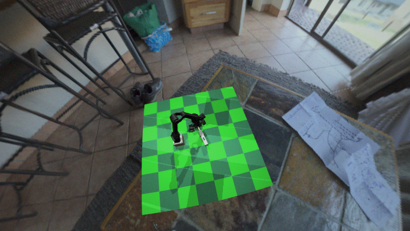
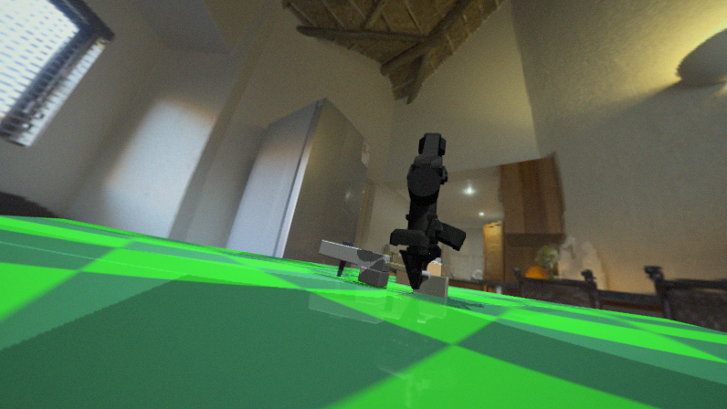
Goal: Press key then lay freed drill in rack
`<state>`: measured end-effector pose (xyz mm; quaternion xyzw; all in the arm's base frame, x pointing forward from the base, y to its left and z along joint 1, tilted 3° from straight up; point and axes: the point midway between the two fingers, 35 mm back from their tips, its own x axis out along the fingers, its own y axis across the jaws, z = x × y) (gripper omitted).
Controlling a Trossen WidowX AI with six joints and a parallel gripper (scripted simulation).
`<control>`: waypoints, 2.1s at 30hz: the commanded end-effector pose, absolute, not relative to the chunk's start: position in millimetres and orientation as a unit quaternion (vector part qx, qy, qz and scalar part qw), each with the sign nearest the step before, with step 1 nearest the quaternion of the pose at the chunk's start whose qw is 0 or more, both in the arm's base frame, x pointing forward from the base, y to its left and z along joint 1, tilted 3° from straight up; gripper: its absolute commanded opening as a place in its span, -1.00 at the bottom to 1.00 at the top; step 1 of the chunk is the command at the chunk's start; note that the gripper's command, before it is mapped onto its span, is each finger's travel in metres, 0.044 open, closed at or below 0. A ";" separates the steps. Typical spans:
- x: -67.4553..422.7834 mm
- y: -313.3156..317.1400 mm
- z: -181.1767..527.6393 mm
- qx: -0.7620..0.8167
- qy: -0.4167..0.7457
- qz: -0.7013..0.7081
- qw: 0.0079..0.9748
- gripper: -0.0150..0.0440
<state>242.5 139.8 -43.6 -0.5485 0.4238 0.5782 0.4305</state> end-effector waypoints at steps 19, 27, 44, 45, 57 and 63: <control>234.3 174.2 -43.7 -0.547 0.424 0.578 0.432 -0.49; 231.5 183.9 -44.0 -0.546 0.424 0.579 0.433 -0.49; 228.6 190.3 -38.7 -0.546 0.424 0.579 0.433 -0.49; 228.6 190.2 -38.2 -0.546 0.424 0.579 0.433 -0.49; 228.8 189.0 -32.3 -0.546 0.424 0.579 0.433 -0.49; 228.9 188.5 -29.3 -0.546 0.424 0.579 0.433 -0.49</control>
